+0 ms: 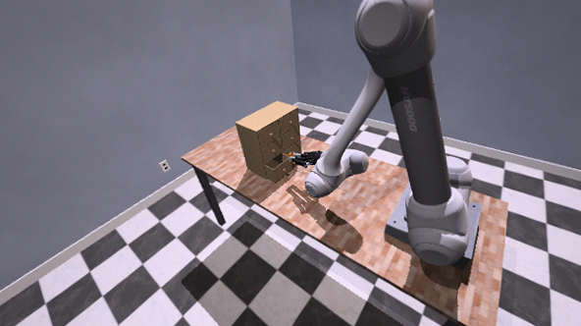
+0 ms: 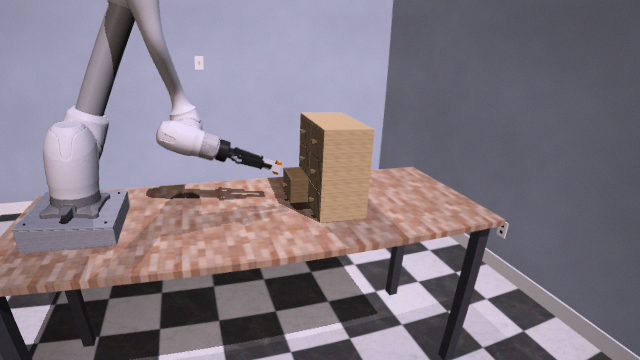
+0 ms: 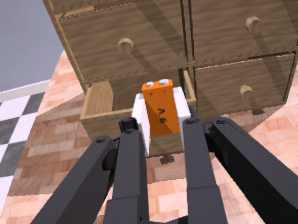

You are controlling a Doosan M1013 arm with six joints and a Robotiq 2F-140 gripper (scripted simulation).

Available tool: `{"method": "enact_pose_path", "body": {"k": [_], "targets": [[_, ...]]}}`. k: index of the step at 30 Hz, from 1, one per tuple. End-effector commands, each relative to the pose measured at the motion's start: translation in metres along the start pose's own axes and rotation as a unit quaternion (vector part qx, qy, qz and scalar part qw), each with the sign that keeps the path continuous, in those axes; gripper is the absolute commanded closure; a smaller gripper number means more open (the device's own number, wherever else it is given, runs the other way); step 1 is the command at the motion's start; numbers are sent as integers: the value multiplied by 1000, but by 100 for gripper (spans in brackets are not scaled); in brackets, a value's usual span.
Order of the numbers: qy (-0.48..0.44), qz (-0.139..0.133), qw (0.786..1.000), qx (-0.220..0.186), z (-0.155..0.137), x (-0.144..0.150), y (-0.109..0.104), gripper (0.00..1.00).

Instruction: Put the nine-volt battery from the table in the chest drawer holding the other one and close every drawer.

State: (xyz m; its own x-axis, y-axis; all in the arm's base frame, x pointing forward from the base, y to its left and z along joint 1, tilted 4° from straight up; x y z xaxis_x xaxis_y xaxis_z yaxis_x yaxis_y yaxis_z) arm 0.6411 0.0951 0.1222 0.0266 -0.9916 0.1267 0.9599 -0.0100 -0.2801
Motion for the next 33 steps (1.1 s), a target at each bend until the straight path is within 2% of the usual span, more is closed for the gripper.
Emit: {"method": "enact_pose_path", "body": {"k": [1,6,8,19,33], "targets": [[0,0,1000,0,5,1,14,86],[0,0,1000,0,12,2,32,86],[0,0,1000,0,12,2,32,86],[0,0,1000,0,22,3,62,86],[0,0,1000,0,27,4,74,86]]}}
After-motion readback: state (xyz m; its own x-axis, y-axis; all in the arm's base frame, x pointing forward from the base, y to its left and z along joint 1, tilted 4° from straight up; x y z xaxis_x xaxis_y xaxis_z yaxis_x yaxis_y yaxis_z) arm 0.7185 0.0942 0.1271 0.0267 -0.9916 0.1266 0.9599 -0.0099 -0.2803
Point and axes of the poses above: the point where the finger pads meet when closed, its own y axis out along the fingers, its own x axis across the jaws, z = x × y, the point moved 2 cm from there along -y, back along the fingers, and after that the axes turned 8 degrees about -y, right-handed, at the moved point
